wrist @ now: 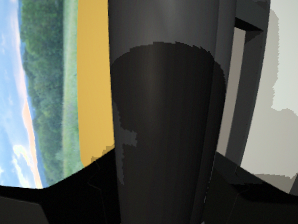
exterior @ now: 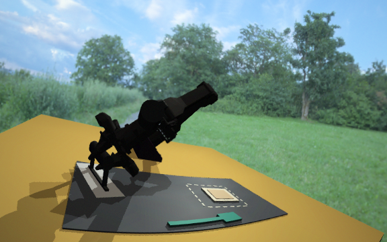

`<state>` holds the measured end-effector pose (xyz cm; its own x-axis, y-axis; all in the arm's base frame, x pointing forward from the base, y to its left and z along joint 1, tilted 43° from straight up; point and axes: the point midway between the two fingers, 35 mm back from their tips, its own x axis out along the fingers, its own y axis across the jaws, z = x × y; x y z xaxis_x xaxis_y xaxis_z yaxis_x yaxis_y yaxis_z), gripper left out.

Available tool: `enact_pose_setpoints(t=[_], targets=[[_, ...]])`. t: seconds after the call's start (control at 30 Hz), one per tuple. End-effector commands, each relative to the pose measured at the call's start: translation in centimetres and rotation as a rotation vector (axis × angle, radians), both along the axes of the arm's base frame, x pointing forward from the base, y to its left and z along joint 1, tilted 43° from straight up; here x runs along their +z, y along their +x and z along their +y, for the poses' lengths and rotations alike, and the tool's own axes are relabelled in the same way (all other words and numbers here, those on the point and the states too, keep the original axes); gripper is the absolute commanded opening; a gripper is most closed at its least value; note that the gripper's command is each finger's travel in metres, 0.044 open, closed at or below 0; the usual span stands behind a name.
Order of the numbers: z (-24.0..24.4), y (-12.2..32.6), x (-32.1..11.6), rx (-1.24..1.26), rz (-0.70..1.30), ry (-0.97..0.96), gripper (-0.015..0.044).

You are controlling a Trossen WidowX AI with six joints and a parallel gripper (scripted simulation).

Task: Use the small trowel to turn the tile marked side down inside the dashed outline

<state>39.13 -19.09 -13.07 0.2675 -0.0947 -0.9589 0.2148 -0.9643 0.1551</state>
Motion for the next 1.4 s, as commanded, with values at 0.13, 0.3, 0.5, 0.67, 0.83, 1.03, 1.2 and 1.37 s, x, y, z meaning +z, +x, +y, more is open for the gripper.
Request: enact_pose_setpoints(t=[0.13, 0.3, 0.5, 0.67, 0.83, 1.03, 1.2, 1.37], targets=[[0.4, 0.0, -0.7, -0.011, -0.003, -0.012, 0.0000], [0.4, 0.0, -0.8, -0.011, -0.003, -0.012, 0.0079], [0.4, 0.0, -0.8, -0.011, -0.003, -0.012, 0.0236], [0.4, 0.0, -0.8, -0.011, -0.003, -0.012, 0.0300], [0.4, 0.0, -0.8, -0.011, -0.003, -0.012, 0.0300], [0.6, -0.4, 1.0, -0.009, -0.002, -0.011, 0.0300], [1.0, -1.2, 3.7, -0.007, -0.001, -0.009, 0.0300], [1.1, -1.6, 4.9, -0.007, -0.001, -0.006, 0.0300]])
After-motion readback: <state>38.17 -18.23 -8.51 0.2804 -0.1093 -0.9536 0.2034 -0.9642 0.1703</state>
